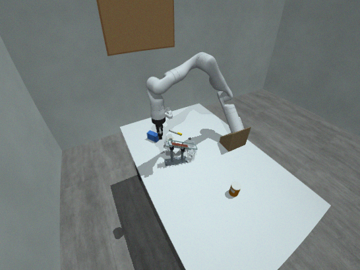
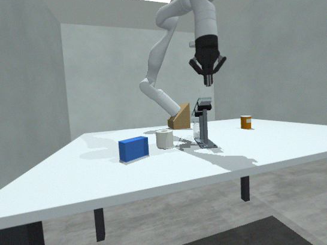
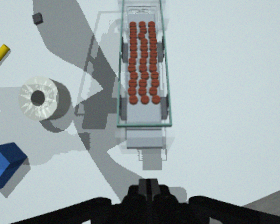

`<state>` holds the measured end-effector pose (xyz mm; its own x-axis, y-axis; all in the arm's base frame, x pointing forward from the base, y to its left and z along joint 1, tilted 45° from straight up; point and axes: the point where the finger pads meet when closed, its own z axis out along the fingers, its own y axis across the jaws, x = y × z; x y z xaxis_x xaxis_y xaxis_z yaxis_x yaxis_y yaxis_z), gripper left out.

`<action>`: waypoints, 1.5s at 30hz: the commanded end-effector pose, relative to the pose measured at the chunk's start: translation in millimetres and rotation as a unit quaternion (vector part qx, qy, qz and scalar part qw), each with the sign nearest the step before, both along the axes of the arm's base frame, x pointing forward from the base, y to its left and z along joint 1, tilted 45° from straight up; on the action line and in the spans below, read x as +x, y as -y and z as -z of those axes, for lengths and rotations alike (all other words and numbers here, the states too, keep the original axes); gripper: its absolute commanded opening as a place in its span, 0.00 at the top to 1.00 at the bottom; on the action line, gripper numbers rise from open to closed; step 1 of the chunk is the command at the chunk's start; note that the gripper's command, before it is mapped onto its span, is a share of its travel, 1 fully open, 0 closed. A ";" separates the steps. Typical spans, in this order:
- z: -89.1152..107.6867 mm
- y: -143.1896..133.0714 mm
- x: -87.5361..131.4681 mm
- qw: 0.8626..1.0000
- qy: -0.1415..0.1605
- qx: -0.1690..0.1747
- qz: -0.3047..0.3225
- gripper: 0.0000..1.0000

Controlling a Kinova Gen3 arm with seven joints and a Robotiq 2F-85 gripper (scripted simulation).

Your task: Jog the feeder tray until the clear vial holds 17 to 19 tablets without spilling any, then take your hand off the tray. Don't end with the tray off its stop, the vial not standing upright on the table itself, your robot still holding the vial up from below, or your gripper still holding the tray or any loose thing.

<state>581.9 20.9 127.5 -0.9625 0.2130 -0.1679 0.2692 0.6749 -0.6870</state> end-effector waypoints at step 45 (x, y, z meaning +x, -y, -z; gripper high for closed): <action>24.4 20.7 -17.6 1.000 -0.004 -0.002 0.004 1.00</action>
